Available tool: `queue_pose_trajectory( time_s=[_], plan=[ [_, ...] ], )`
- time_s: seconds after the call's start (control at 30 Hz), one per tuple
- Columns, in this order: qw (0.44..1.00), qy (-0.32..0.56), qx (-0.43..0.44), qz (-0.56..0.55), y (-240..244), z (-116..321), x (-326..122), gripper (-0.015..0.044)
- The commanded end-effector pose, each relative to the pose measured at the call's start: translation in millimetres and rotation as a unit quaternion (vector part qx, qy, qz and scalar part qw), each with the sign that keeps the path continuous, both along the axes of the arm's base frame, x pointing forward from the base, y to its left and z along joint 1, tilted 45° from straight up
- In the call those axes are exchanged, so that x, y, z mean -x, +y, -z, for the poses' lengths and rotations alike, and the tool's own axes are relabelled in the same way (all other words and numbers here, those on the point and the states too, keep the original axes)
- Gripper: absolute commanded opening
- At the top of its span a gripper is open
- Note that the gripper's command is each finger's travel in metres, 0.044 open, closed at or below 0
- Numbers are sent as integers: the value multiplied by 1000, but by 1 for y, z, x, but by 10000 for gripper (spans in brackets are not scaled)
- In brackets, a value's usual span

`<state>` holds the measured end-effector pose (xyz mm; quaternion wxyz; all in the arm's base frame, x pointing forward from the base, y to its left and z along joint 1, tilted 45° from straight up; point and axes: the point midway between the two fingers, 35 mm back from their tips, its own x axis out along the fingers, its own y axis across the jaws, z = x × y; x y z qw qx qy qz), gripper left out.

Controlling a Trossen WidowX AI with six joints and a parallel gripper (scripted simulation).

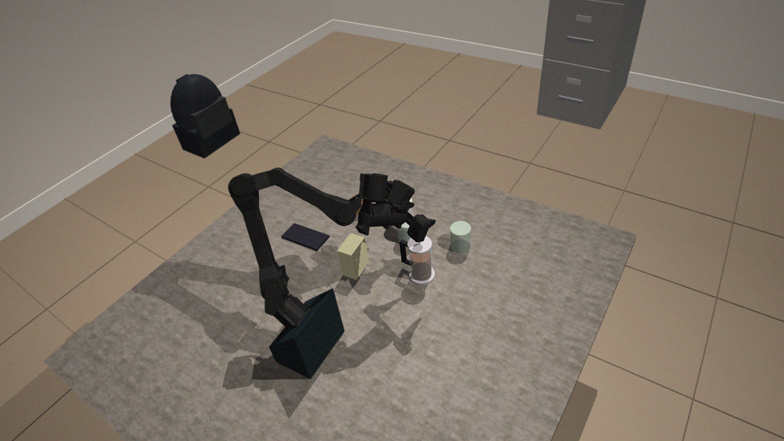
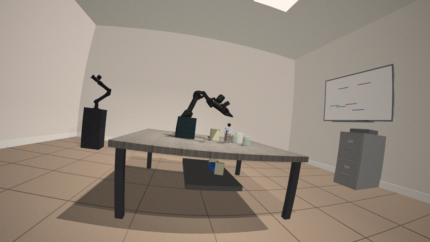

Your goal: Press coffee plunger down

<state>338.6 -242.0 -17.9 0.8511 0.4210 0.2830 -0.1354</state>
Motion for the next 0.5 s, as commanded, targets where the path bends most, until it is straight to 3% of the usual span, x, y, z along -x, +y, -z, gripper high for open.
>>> queue_pose_trajectory(
  time_s=[0.0, 0.47],
  plan=[
    [1000, 2, -2, -5, 1, -10, 14, 440],
    [1000, 2, -2, -5, 1, -8, 14, 440]
  ],
)
